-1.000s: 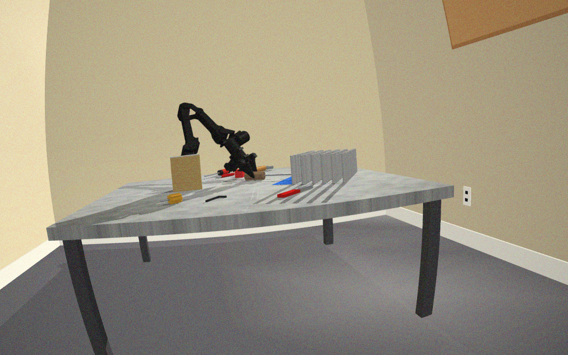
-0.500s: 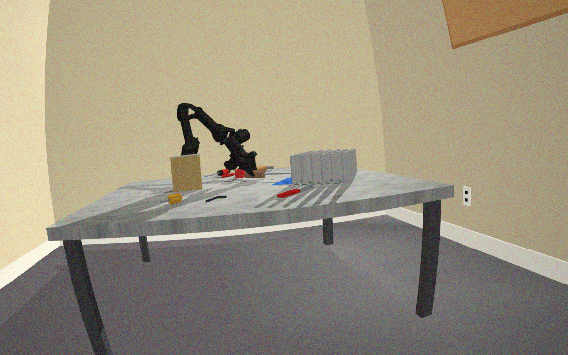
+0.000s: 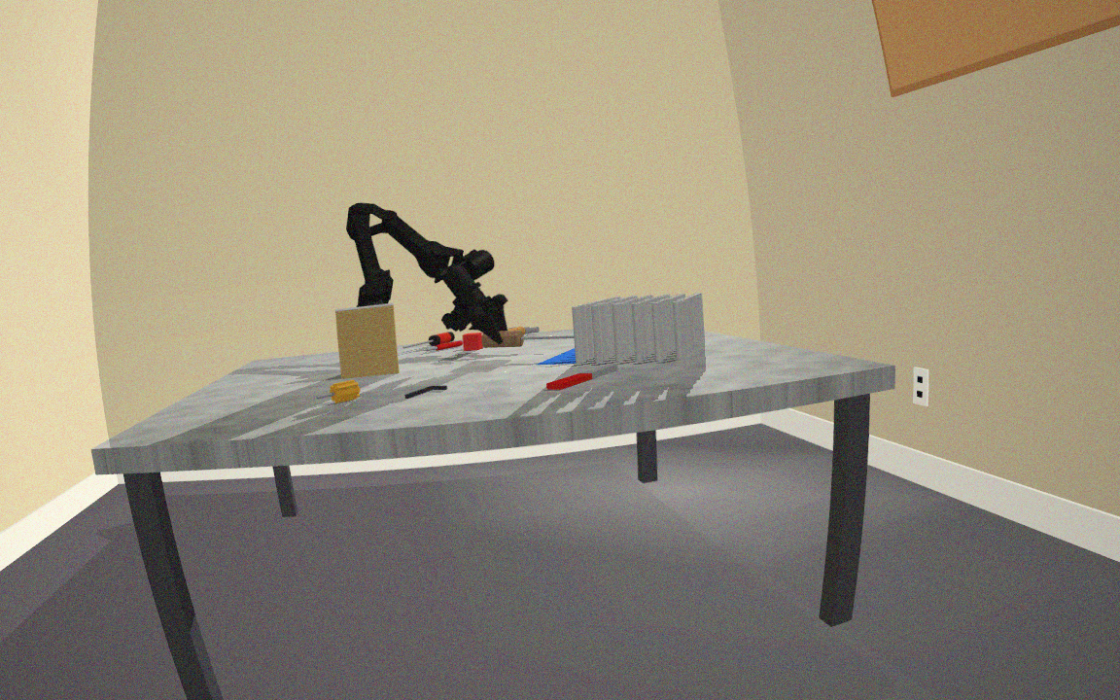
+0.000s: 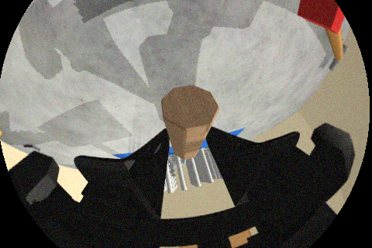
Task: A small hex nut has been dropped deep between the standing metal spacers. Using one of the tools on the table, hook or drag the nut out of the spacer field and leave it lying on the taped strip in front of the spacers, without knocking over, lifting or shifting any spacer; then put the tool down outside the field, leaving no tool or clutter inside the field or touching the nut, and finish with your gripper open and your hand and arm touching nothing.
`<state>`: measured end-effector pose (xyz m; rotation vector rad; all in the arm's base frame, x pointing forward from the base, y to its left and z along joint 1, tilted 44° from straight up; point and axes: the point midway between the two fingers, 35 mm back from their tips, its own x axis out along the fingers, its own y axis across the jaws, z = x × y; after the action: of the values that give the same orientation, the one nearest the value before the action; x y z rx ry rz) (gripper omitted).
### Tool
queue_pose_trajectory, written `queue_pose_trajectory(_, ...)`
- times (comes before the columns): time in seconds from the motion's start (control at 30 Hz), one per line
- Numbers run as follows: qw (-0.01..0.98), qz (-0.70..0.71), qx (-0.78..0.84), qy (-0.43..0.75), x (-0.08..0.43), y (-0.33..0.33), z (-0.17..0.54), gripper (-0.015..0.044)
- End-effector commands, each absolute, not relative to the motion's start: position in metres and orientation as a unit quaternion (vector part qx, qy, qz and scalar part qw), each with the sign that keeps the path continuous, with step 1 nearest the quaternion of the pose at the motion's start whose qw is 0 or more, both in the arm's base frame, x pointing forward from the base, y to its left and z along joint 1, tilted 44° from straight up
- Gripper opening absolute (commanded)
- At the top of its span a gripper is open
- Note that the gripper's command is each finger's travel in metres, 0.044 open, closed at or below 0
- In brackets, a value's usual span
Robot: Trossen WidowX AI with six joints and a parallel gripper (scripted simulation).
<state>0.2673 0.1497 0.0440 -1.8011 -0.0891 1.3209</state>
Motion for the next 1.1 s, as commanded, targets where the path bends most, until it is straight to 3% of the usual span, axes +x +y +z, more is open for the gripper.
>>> queue_pose_trajectory(0.0, 0.438, 0.524, -0.729, -0.04, 0.267, 0.149, 0.051, 0.0)
queue_pose_trajectory(0.43, 0.439, 0.526, -0.728, -0.038, 0.232, 0.149, 0.065, 0.0)
queue_pose_trajectory(1.07, 0.429, 0.531, -0.73, -0.034, 0.256, 0.1, 0.116, 0.0)
